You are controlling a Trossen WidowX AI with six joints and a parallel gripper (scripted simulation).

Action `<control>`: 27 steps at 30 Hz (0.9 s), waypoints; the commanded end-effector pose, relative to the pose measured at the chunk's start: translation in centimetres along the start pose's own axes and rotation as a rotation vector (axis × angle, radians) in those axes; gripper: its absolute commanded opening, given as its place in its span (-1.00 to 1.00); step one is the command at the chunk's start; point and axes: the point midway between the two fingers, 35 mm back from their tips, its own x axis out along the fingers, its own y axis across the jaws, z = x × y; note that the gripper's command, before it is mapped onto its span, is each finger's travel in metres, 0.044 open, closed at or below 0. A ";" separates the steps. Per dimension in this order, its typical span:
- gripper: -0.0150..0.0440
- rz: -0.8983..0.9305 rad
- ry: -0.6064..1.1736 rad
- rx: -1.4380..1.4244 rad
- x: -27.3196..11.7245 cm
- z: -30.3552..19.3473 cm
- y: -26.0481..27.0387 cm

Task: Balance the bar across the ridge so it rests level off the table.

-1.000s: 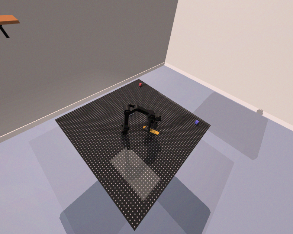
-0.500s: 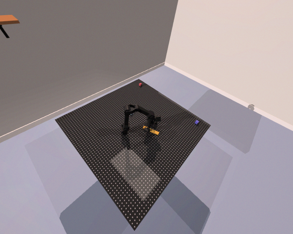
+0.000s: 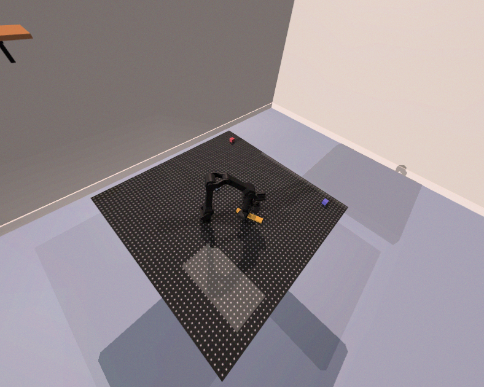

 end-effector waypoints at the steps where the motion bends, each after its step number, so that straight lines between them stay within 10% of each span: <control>1: -0.18 0.000 0.000 0.000 0.0 0.0 0.0; 6: -0.49 0.000 0.000 0.000 -0.6 0.1 0.1; 27: -0.49 -0.001 -0.001 0.003 -6.0 0.3 0.2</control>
